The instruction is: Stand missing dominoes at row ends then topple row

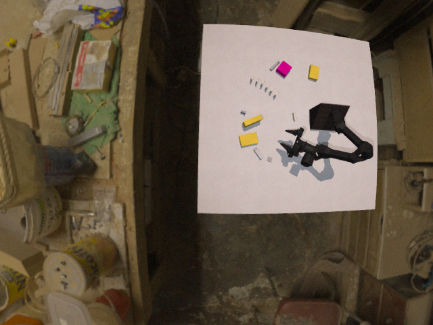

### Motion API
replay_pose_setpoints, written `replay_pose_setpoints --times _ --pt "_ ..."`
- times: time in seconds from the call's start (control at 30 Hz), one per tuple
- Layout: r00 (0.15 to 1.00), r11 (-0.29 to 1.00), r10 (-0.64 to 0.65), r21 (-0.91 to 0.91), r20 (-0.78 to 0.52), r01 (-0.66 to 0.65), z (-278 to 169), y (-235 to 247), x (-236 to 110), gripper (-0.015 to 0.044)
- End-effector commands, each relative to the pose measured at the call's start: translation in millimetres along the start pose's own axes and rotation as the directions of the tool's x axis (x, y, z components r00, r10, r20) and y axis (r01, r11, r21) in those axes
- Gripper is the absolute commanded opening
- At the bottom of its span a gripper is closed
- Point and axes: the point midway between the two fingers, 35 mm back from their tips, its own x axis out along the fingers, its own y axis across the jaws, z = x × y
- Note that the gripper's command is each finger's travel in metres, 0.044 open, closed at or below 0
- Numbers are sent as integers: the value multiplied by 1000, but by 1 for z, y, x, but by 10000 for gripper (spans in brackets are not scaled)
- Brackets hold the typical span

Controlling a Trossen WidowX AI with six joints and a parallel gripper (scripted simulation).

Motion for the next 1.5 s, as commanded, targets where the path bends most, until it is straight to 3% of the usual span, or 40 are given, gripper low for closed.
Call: replay_pose_setpoints --times 0.0,0.3,0.5,0.63,0.7,1.23,1.47 --pt "993 986 36 -160 -113 -54 22 -17 14 440" --pt "867 767 161 -493 -471 -411 -11 -17 7 440" --pt "587 364 358 -470 -726 -804 -26 -12 -31 440" --pt "375 84 533 -393 -759 -916 -14 -3 -65 440" --pt "312 5 594 -385 -742 -923 -6 0 -76 440" --pt "305 -5 601 -384 -739 -923 -6 1 -76 440" --pt "305 -5 601 -385 -739 -923 -44 32 -60 440"
